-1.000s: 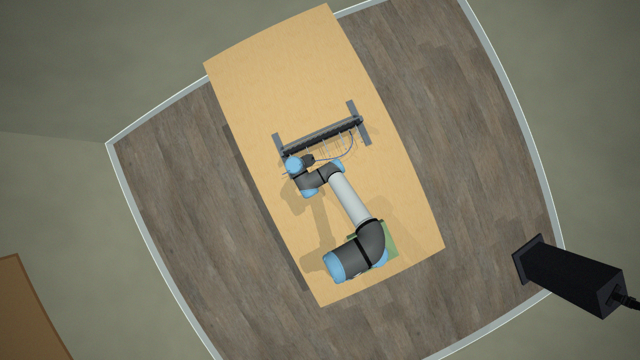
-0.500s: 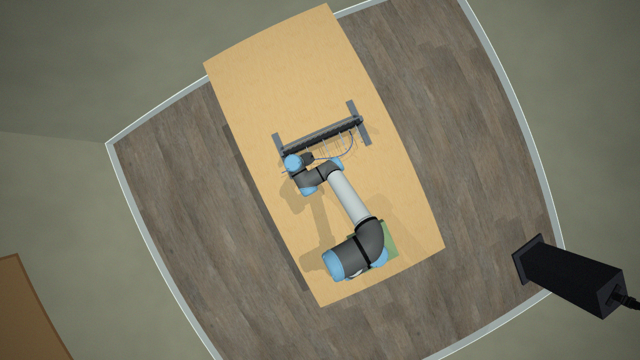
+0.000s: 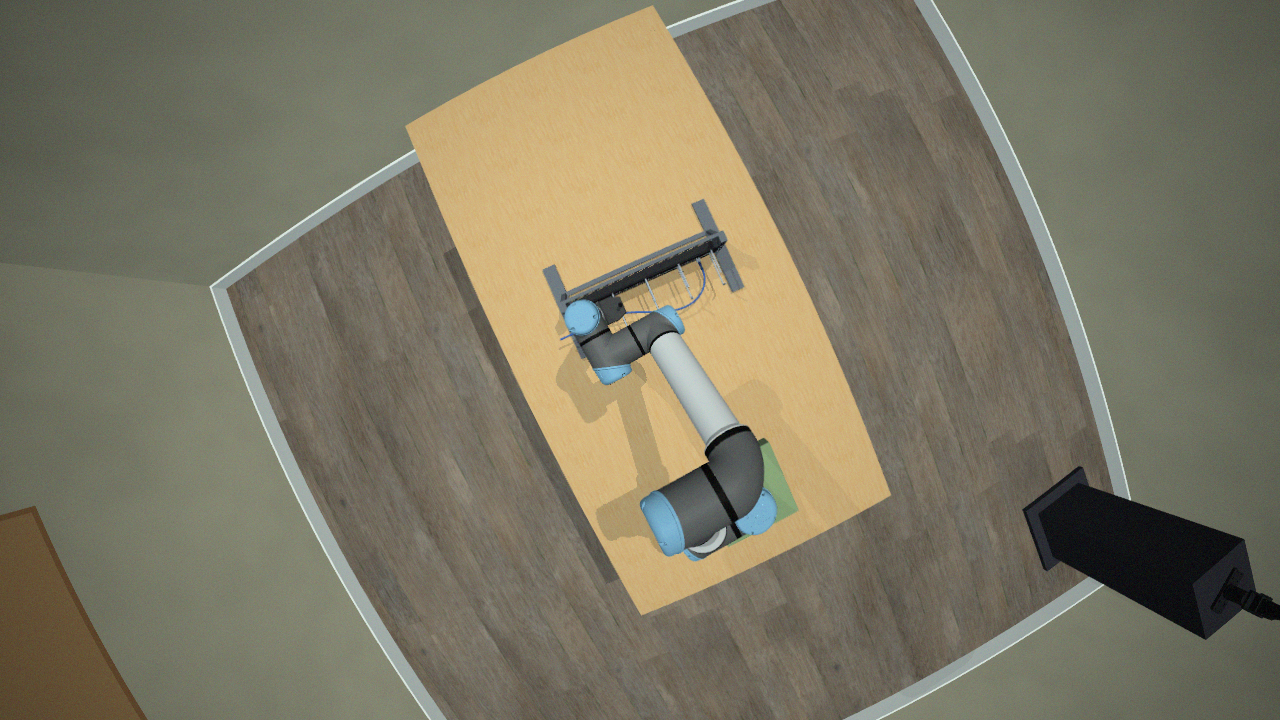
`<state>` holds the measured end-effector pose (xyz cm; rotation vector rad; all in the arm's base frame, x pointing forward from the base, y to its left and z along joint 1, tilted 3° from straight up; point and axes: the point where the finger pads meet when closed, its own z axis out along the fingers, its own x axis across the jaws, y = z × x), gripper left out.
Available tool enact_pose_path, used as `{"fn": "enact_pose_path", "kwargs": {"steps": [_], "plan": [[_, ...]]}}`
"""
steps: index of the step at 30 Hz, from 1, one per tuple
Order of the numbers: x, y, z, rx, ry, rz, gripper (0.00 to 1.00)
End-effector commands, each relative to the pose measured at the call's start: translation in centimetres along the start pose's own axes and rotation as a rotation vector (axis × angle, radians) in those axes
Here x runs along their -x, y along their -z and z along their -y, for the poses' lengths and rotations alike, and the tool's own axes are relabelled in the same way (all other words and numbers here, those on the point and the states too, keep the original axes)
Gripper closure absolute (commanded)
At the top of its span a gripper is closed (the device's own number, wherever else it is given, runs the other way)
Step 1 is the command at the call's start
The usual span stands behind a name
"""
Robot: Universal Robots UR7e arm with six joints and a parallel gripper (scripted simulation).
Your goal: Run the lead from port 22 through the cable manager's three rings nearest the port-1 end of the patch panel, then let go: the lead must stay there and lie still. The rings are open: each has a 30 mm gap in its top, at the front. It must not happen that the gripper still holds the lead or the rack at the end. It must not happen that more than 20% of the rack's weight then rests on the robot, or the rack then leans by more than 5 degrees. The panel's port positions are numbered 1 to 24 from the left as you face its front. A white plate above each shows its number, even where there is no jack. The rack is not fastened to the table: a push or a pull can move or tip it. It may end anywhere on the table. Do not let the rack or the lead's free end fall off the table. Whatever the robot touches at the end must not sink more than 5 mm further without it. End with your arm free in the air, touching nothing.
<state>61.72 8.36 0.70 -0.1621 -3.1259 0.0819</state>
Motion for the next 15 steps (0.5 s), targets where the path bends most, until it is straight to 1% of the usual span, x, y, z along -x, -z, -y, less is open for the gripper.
{"fn": "enact_pose_path", "kwargs": {"steps": [1, 15], "plan": [[0.62, 0.09, 0.00, 0.000, 0.000, 0.002, 1.00], [1.10, 0.09, 0.00, 0.000, 0.000, 0.002, 1.00]]}}
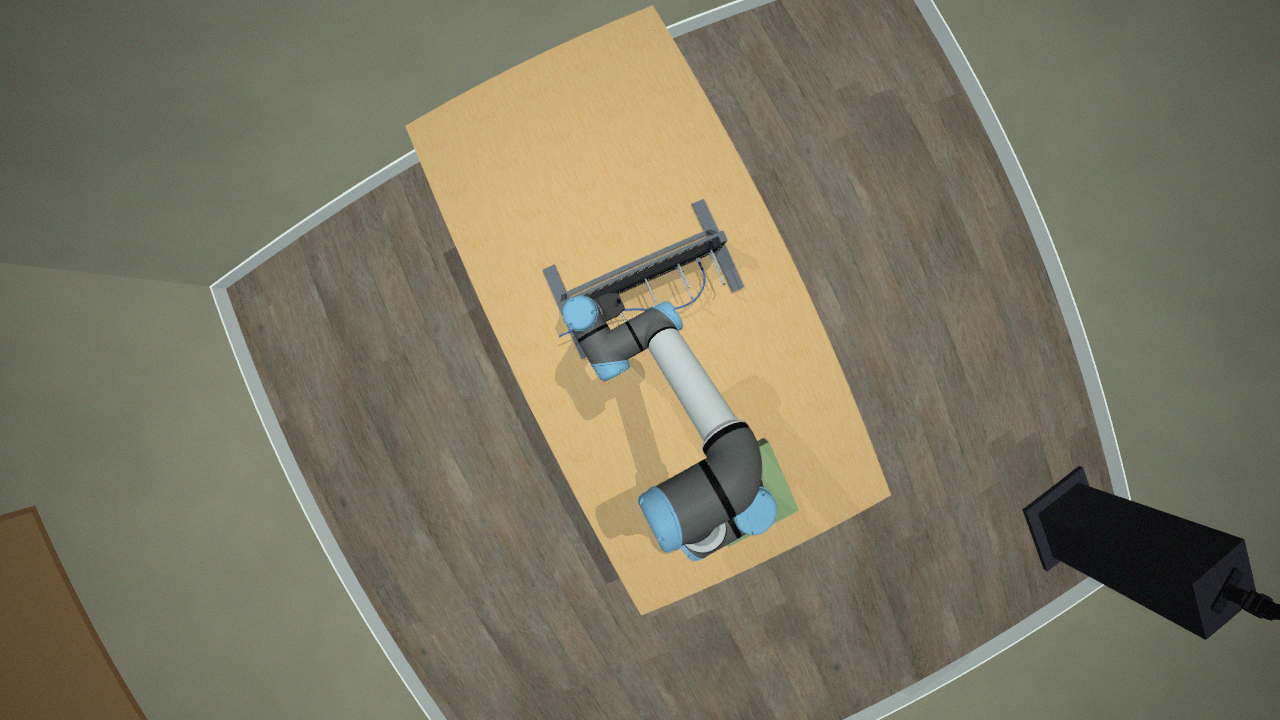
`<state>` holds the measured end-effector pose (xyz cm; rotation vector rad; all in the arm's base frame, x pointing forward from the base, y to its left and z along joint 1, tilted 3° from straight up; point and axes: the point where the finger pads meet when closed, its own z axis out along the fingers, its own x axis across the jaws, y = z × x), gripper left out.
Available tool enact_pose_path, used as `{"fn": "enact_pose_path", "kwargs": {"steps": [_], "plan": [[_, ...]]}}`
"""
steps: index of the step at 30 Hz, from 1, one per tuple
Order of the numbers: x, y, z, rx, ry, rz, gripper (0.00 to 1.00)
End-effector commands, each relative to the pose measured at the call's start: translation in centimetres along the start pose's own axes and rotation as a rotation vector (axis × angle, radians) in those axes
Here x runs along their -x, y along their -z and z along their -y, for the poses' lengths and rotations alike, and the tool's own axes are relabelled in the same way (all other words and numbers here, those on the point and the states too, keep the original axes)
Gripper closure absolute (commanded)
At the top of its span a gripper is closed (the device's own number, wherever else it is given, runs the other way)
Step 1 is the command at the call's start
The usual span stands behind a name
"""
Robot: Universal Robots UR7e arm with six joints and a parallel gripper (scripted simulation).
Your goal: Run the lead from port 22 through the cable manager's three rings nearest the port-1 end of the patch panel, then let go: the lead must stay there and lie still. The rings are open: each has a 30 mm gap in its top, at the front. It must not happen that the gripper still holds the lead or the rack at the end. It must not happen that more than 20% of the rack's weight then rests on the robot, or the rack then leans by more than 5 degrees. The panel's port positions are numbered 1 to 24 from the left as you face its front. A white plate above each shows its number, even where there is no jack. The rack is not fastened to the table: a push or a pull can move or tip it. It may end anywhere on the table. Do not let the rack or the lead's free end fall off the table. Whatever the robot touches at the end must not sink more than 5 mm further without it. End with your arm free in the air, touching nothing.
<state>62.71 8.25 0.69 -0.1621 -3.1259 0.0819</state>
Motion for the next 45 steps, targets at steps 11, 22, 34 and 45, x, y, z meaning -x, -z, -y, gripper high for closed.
{"fn": "enact_pose_path", "kwargs": {"steps": [11, 22, 34, 45], "plan": [[0.10, 0.10, -0.01, 0.000, 0.000, 0.002, 1.00], [0.10, 0.10, -0.01, 0.000, 0.000, 0.002, 0.33], [0.10, 0.10, -0.01, 0.000, 0.000, 0.002, 0.33], [0.10, 0.10, -0.01, 0.000, 0.000, 0.002, 0.33]]}}
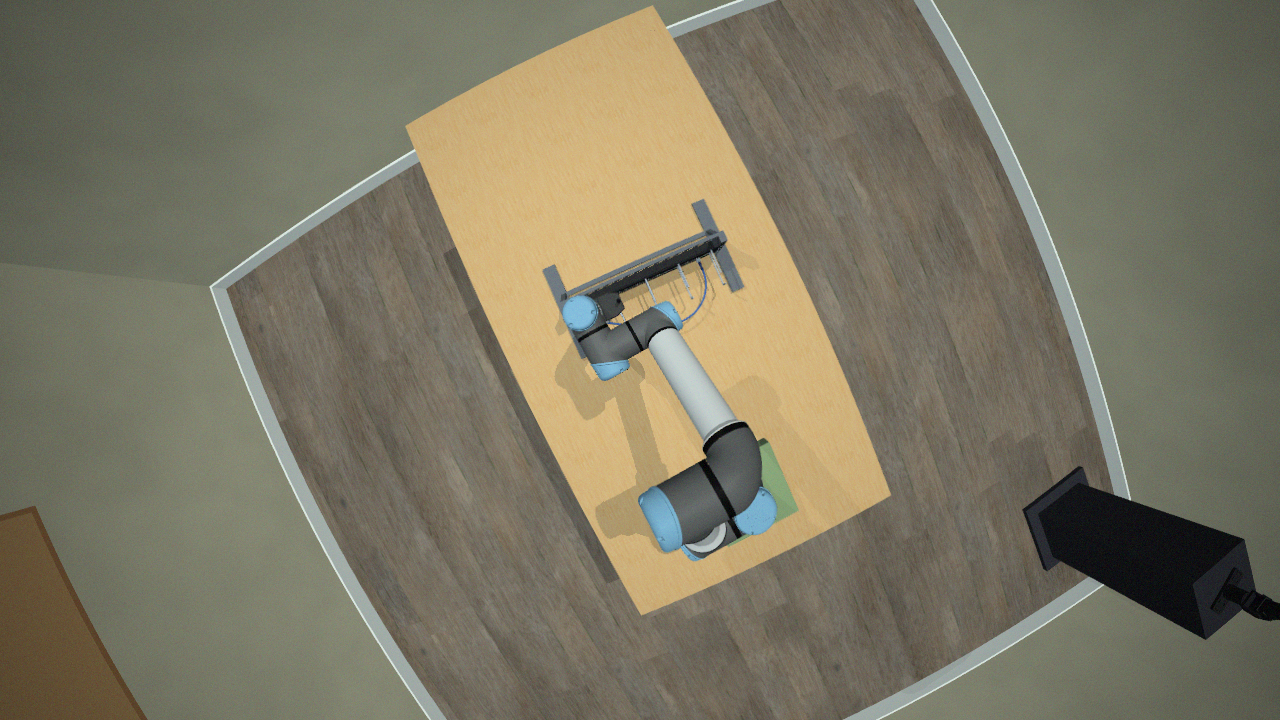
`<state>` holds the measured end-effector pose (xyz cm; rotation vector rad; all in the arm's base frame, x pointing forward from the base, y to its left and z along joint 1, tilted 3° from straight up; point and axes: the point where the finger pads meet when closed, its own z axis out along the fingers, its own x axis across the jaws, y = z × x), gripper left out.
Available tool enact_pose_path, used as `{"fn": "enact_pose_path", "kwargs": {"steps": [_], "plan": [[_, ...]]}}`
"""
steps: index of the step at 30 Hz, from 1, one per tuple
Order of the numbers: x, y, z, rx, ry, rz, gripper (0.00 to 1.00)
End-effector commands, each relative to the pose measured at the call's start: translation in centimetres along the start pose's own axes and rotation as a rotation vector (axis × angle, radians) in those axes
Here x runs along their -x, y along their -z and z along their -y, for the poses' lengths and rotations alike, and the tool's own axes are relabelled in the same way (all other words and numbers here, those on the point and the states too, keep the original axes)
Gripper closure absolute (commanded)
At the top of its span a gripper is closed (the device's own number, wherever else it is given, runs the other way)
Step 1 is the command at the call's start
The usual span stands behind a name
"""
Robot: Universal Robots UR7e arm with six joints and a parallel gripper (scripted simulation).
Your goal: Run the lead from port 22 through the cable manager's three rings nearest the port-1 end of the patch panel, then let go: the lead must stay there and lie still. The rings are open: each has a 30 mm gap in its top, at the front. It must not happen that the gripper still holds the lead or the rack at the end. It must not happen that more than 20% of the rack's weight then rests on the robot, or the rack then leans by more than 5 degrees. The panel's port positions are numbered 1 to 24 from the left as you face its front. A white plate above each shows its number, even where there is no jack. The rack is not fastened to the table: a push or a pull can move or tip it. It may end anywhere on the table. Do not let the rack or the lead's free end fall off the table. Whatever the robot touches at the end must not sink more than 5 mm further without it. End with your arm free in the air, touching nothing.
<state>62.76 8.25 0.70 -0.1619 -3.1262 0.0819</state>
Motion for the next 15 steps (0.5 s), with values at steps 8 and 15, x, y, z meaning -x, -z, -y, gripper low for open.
{"fn": "enact_pose_path", "kwargs": {"steps": [8, 15], "plan": [[0.05, 0.11, 0.00, 0.000, 0.000, 0.002, 0.33], [0.05, 0.43, 0.00, 0.000, 0.000, 0.002, 0.33]]}}
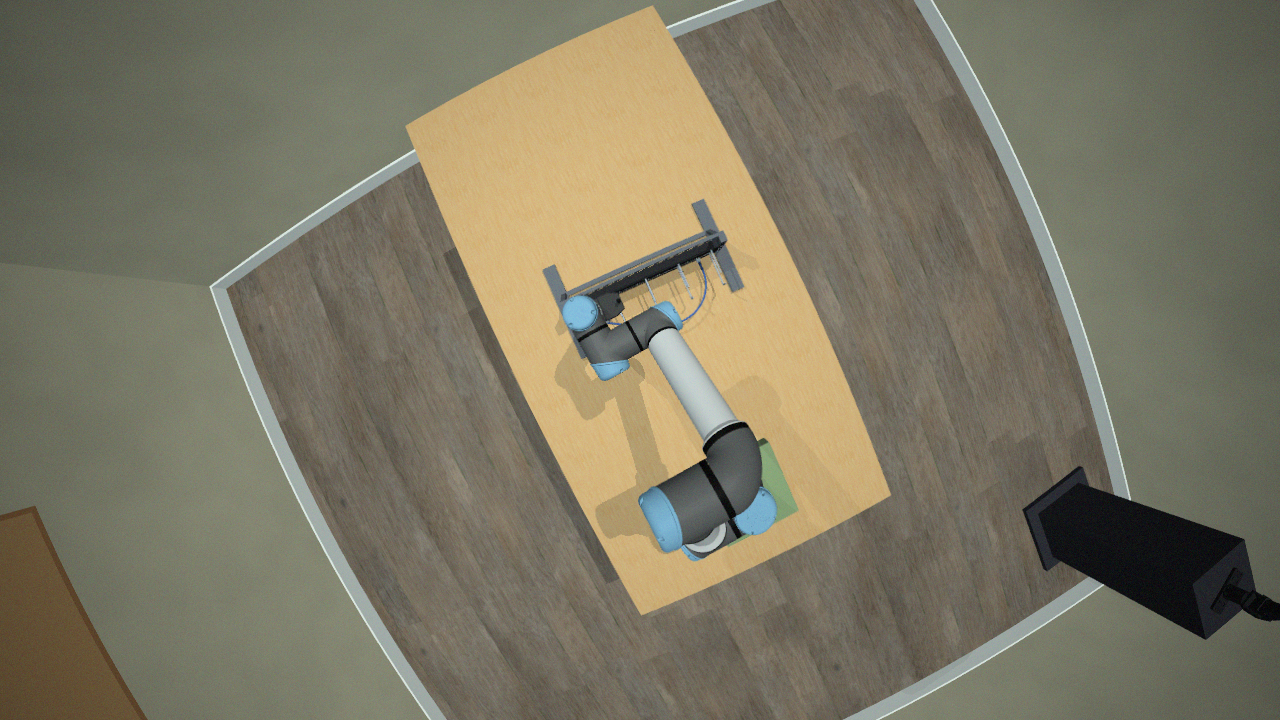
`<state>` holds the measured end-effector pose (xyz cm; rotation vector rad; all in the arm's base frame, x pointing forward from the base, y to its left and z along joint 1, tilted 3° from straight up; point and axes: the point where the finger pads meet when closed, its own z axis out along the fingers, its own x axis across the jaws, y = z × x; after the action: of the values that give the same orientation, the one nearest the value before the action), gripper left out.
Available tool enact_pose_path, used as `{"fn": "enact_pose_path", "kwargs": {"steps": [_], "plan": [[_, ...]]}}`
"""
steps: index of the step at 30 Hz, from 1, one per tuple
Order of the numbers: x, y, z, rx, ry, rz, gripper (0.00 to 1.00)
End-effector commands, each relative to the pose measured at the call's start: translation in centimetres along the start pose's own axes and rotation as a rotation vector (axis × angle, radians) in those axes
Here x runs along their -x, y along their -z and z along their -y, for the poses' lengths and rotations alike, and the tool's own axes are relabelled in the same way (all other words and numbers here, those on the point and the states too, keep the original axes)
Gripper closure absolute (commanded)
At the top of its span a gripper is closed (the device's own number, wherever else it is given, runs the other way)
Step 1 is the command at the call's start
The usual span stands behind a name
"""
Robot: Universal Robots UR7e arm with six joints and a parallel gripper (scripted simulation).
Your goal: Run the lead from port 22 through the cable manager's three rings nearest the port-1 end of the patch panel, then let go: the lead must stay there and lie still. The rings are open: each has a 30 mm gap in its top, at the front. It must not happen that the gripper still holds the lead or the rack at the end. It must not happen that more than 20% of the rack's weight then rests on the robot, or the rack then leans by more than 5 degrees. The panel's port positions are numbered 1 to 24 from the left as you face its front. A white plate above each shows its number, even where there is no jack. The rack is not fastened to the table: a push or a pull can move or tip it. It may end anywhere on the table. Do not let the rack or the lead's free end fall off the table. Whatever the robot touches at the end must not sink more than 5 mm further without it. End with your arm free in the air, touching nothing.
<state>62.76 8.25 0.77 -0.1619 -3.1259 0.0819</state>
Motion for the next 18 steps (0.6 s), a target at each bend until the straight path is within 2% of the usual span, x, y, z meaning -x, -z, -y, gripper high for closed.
{"fn": "enact_pose_path", "kwargs": {"steps": [1, 10, 12, 18], "plan": [[0.1, 0.5, 0.0, 0.000, 0.000, 0.002, 0.33], [0.1, 2.6, 0.0, 0.000, 0.000, 0.002, 0.33], [0.1, 2.6, 0.0, 0.000, 0.000, 0.002, 0.33], [0.0, 4.6, 0.0, 0.000, 0.000, 0.002, 0.33]]}}
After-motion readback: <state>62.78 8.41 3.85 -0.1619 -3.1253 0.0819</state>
